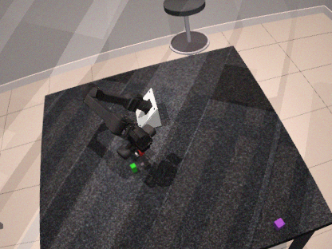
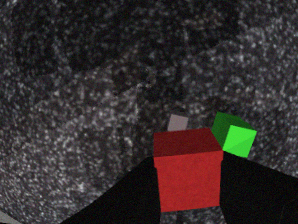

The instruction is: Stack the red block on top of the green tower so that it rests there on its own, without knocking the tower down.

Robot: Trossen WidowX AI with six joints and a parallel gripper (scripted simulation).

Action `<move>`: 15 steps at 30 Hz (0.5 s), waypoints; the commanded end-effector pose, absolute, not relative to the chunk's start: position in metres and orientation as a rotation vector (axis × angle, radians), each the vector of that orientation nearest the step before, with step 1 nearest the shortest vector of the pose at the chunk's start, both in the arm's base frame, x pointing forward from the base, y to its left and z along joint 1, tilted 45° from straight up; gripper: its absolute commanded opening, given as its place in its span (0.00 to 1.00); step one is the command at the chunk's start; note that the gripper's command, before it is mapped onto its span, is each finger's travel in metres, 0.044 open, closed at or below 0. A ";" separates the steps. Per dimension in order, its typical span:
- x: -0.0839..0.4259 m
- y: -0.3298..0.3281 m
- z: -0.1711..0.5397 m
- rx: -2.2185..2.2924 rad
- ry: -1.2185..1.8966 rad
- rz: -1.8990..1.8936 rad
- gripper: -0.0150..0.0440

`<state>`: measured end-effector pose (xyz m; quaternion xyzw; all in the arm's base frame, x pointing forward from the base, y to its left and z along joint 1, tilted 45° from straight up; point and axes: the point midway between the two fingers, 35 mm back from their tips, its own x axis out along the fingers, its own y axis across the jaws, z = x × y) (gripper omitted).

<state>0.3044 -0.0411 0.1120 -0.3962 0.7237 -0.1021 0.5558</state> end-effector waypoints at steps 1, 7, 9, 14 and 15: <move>0.303 -0.064 0.137 -0.943 1.701 -0.253 0.25; 0.299 -0.079 0.150 -0.948 1.704 -0.262 0.25; 0.299 -0.081 0.148 -0.947 1.703 -0.262 0.25; 0.298 -0.096 0.133 -0.947 1.703 -0.262 0.25; 0.298 -0.099 0.130 -0.948 1.703 -0.262 0.25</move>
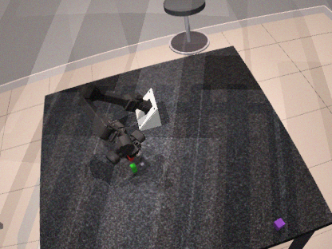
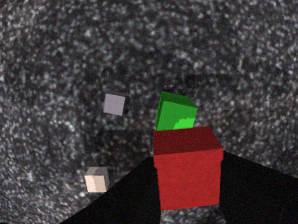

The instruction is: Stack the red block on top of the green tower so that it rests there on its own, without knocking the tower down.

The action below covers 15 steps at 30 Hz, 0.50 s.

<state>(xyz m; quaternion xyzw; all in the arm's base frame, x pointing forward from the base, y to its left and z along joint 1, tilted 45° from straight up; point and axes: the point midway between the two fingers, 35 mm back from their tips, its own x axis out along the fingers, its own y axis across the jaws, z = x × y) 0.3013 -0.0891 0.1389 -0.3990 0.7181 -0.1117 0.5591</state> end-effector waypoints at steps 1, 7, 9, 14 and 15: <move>0.298 -0.102 0.127 -0.948 1.703 -0.262 0.25; 0.297 -0.111 0.119 -0.949 1.703 -0.264 0.25; 0.297 -0.115 0.115 -0.949 1.703 -0.264 0.25; 0.295 -0.129 0.102 -0.949 1.703 -0.265 0.25; 0.295 -0.131 0.100 -0.950 1.703 -0.265 0.25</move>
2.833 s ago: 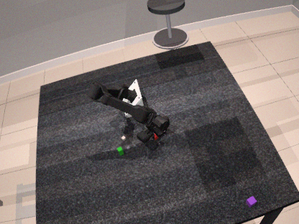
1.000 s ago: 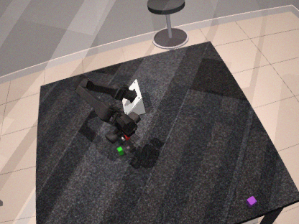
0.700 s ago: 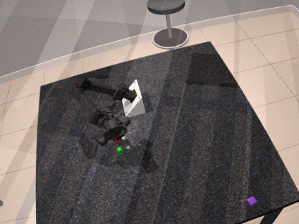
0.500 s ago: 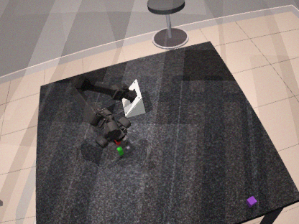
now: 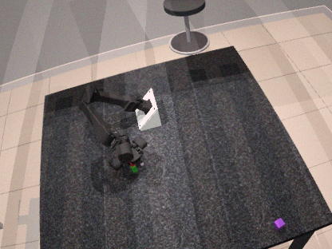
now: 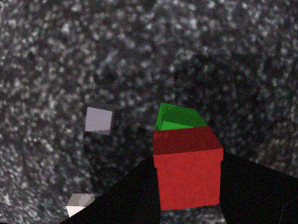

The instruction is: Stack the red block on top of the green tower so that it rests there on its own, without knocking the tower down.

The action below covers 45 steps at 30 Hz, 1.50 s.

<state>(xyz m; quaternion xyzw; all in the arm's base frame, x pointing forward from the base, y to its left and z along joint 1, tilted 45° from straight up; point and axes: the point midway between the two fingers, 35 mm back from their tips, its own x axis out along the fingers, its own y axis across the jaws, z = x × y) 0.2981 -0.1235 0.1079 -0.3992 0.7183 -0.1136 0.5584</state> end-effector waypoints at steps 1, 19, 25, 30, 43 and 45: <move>0.295 -0.131 0.100 -0.950 1.703 -0.265 0.25; 0.295 -0.132 0.099 -0.950 1.703 -0.265 0.25; 0.295 -0.132 0.099 -0.950 1.703 -0.265 0.25; 0.295 -0.130 0.101 -0.950 1.703 -0.265 0.25; 0.294 -0.131 0.100 -0.947 1.709 -0.260 0.74; 0.294 -0.131 0.100 -0.947 1.709 -0.260 0.83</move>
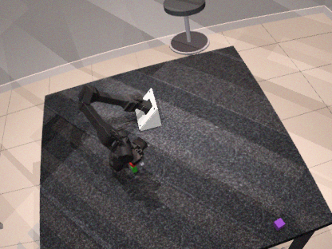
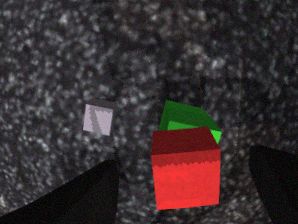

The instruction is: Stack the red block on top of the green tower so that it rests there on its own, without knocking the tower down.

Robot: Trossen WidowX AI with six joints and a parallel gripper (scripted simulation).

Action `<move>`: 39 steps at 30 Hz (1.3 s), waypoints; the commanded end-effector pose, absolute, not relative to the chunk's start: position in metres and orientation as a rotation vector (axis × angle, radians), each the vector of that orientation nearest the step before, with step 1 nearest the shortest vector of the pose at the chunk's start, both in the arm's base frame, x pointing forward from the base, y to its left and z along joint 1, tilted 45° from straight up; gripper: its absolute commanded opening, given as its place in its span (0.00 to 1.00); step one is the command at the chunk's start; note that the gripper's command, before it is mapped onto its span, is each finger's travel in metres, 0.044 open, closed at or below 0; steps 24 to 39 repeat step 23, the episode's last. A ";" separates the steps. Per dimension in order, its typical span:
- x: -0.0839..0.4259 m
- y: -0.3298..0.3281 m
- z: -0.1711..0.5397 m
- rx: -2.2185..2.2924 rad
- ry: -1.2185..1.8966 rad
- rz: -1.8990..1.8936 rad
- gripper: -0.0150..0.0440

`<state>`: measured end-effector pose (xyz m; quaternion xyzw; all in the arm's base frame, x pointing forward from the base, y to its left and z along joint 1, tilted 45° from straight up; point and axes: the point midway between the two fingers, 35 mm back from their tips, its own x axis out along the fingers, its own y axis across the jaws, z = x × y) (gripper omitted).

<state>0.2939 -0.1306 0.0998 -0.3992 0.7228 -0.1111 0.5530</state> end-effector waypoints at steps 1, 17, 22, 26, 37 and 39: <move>0.294 -0.131 0.100 -0.947 1.709 -0.260 0.88; 0.294 -0.131 0.100 -0.947 1.709 -0.260 1.00; 0.294 -0.131 0.100 -0.947 1.709 -0.260 1.00; 0.294 -0.131 0.100 -0.947 1.709 -0.260 1.00; 0.294 -0.131 0.100 -0.947 1.709 -0.260 1.00; 0.294 -0.131 0.100 -0.947 1.709 -0.260 1.00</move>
